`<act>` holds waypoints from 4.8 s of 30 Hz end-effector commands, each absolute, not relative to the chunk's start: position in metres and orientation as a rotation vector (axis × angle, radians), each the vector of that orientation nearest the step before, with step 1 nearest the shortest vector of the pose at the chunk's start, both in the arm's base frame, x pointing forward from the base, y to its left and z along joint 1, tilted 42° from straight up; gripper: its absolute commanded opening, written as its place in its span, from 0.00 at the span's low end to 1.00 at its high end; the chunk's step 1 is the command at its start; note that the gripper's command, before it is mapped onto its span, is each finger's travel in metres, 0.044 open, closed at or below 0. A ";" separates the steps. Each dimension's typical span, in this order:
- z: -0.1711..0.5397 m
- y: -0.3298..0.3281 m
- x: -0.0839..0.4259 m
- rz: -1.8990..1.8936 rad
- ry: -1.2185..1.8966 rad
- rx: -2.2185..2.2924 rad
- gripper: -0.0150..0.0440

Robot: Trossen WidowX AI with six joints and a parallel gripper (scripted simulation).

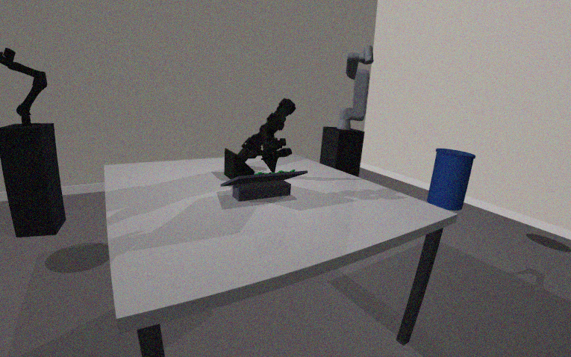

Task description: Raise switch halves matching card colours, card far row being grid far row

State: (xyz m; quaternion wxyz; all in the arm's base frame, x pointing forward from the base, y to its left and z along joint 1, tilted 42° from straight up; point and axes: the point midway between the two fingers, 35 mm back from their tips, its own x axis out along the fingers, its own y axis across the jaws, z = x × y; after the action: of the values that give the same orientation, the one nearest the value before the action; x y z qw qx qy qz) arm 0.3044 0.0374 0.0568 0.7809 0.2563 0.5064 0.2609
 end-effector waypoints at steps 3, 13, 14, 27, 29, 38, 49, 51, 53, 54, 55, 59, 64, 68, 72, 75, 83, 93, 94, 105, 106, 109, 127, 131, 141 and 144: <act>0.056 0.038 0.304 0.561 1.098 0.555 0.25; 0.056 0.038 0.304 0.561 1.098 0.555 0.25; 0.055 0.038 0.304 0.561 1.098 0.555 0.25; 0.054 0.039 0.305 0.561 1.098 0.555 0.25; 0.054 0.039 0.305 0.561 1.098 0.555 0.25; 0.053 0.040 0.305 0.561 1.098 0.555 0.25; 0.052 0.041 0.306 0.561 1.098 0.555 0.25; 0.052 0.041 0.306 0.561 1.098 0.555 0.25; 0.052 0.041 0.306 0.561 1.098 0.555 0.25; 0.052 0.042 0.306 0.561 1.098 0.555 0.25; 0.052 0.042 0.306 0.561 1.098 0.555 0.25; 0.052 0.042 0.306 0.561 1.098 0.555 0.25; 0.051 0.042 0.306 0.561 1.098 0.555 0.25; 0.072 0.018 0.298 0.561 1.113 0.546 0.25; 0.095 -0.002 0.286 0.568 1.126 0.547 0.25; 0.095 -0.002 0.286 0.568 1.126 0.547 0.25; 0.074 -0.025 0.290 0.567 1.126 0.546 0.25; 0.051 -0.002 0.301 0.559 1.099 0.552 0.25; 0.051 -0.002 0.301 0.559 1.099 0.552 0.25; 0.043 0.007 0.305 0.560 1.099 0.553 0.25; 0.042 0.008 0.305 0.560 1.099 0.553 0.25; 0.039 0.011 0.307 0.560 1.098 0.553 0.25; 0.035 0.015 0.309 0.560 1.098 0.553 0.25; 0.035 0.015 0.309 0.560 1.098 0.553 0.25; 0.035 0.015 0.309 0.560 1.098 0.553 0.25; 0.035 0.015 0.309 0.560 1.098 0.553 0.25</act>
State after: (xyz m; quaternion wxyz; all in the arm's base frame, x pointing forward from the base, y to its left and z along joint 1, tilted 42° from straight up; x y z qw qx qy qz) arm 0.3088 0.0142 0.0358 0.7811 0.2557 0.5067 0.2602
